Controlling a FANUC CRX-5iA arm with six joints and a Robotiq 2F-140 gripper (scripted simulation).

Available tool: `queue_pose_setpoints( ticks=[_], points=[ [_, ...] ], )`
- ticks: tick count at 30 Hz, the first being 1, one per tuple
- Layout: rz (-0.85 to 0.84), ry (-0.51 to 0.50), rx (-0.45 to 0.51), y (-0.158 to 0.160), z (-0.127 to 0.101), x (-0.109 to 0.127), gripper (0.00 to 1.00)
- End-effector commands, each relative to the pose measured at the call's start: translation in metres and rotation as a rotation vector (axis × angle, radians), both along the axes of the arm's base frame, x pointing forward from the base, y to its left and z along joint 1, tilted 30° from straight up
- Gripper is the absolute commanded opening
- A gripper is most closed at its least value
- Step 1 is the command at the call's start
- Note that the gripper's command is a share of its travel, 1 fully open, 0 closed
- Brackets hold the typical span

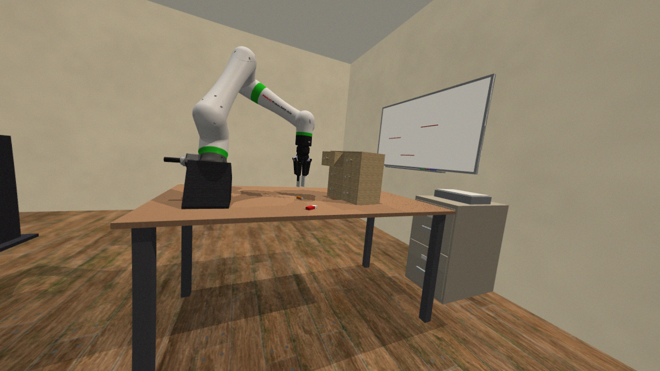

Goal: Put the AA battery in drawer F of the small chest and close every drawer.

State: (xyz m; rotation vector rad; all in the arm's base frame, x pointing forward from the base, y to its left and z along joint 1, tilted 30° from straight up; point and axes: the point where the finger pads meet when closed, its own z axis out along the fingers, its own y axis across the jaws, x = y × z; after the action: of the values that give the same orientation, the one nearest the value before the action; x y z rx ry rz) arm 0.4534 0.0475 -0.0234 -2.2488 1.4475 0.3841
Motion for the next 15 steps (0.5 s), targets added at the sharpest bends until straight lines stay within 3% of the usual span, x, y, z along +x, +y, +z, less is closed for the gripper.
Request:
queue_pose_setpoints(
  ticks=[1, 15],
  points=[
    [0.0, 0.0, 0.0, -0.0002, 0.0001, 0.0002, 0.17],
    [0.0, 0.0, 0.0, 0.0055, -0.0098, 0.0002, 0.17]
  ],
)
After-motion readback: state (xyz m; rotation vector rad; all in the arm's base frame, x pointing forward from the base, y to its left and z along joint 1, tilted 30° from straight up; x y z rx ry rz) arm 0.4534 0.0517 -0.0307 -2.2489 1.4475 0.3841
